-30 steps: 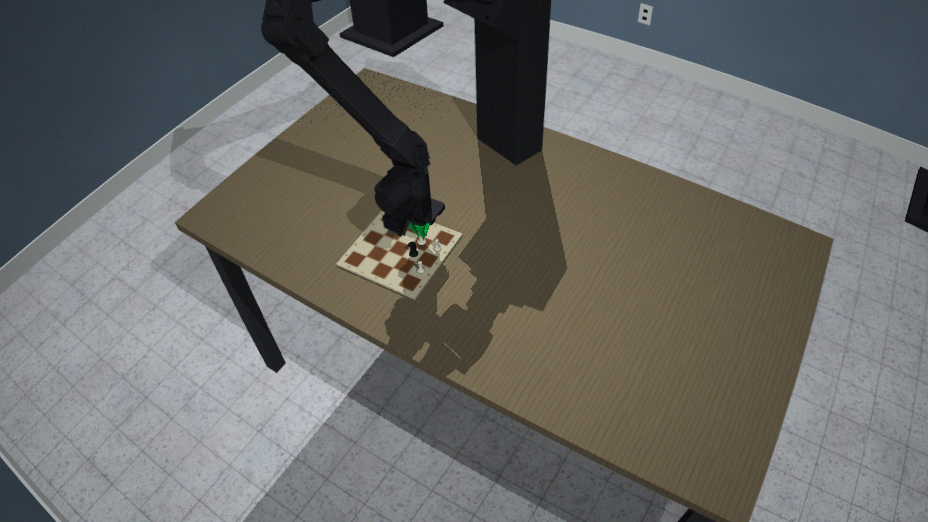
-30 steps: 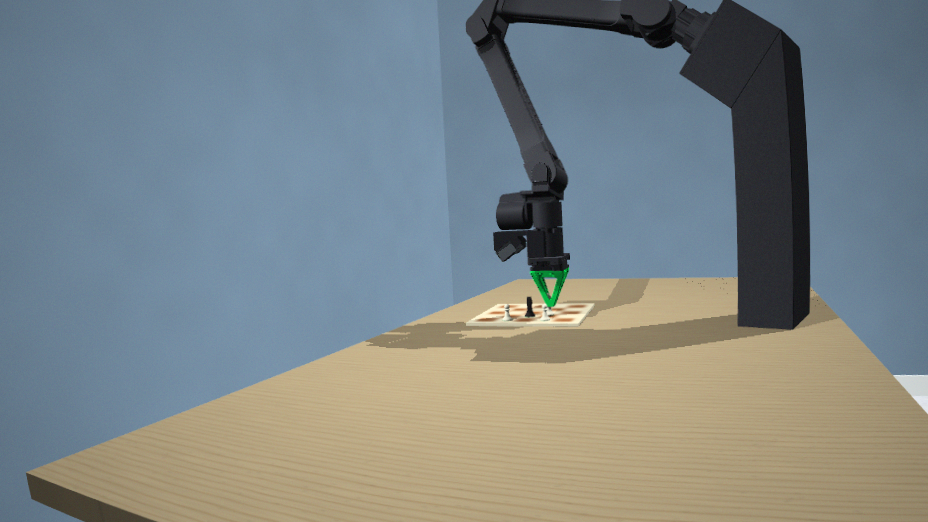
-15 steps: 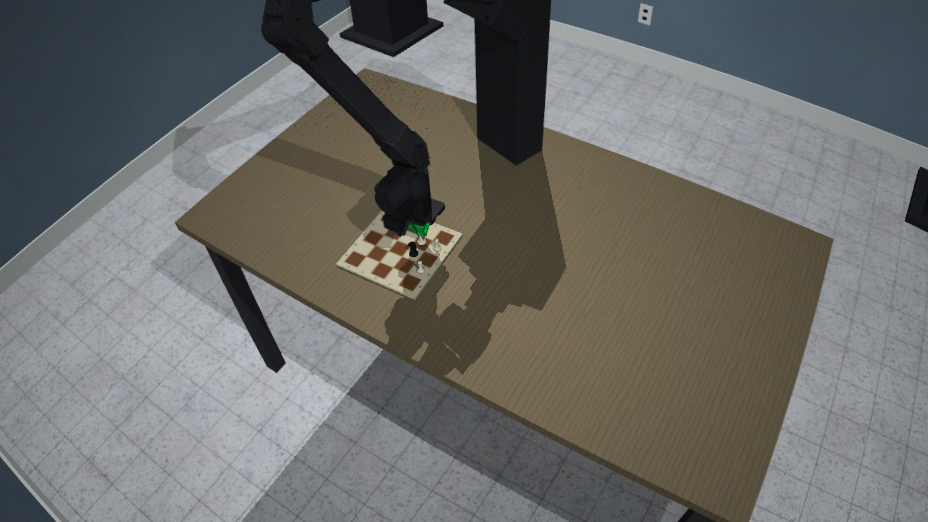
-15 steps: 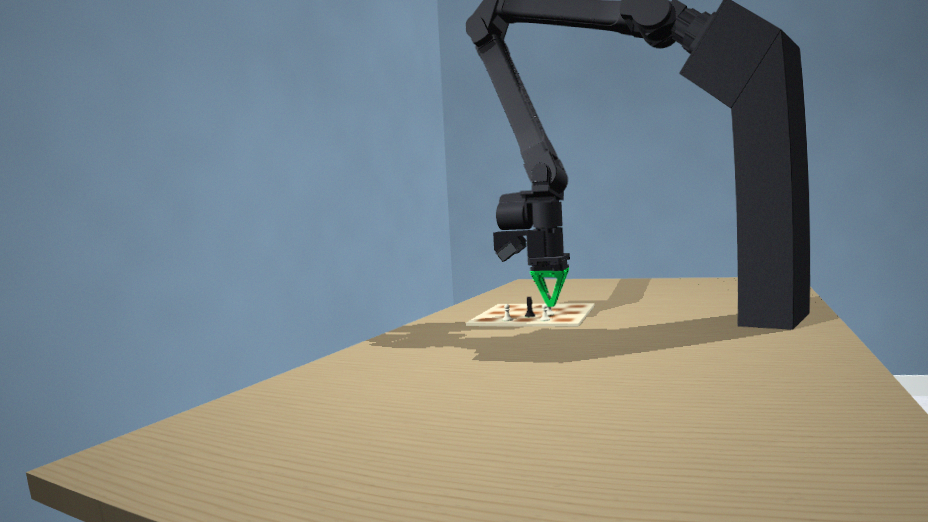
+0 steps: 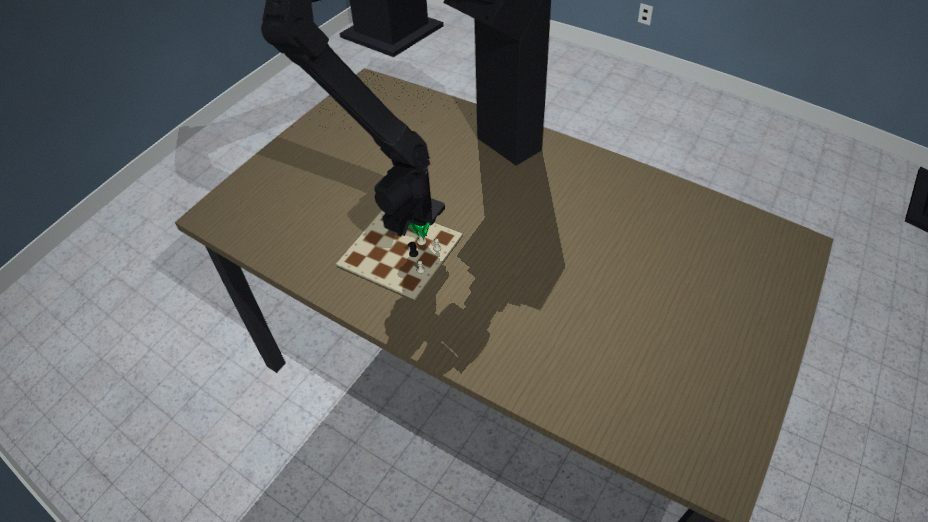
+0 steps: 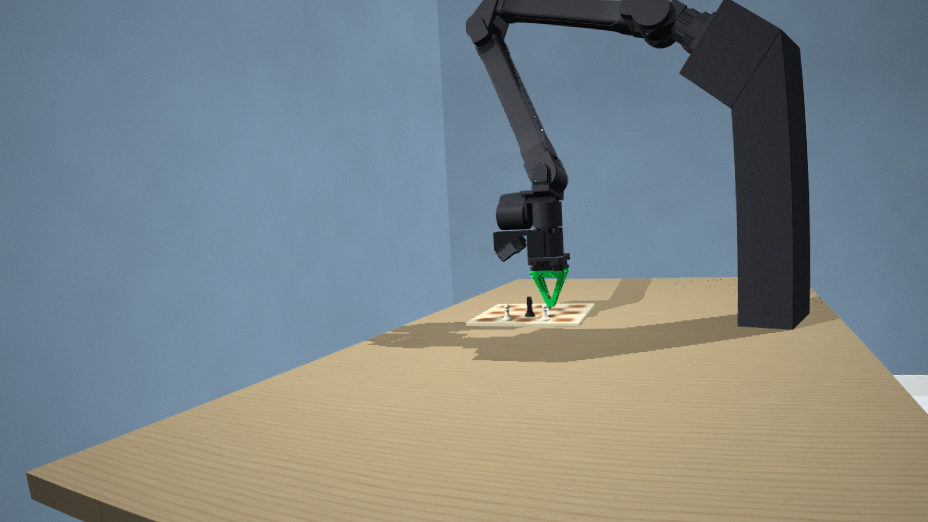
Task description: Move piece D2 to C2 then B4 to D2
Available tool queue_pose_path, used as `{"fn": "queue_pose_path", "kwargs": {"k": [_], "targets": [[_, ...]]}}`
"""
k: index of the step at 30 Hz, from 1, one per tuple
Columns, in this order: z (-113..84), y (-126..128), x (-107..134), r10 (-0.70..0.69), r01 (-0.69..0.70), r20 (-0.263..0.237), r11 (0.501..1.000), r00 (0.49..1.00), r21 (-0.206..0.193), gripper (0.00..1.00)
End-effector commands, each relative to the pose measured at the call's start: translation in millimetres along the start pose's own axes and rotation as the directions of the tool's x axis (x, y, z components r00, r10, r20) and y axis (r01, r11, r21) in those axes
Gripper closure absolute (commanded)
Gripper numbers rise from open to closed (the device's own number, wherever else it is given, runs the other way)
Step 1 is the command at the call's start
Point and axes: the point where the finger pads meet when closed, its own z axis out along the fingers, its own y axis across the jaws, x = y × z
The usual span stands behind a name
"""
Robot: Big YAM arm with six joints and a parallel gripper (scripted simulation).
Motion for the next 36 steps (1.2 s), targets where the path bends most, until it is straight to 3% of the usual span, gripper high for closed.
{"fn": "queue_pose_path", "kwargs": {"k": [1,36], "targets": [[2.5,5.9,3.1,-0.020,0.020,-0.004,1.000,1.000,-0.008,1.00],[1.9,9.7,3.9,-0.026,0.026,-0.012,1.000,1.000,-0.014,1.00]]}}
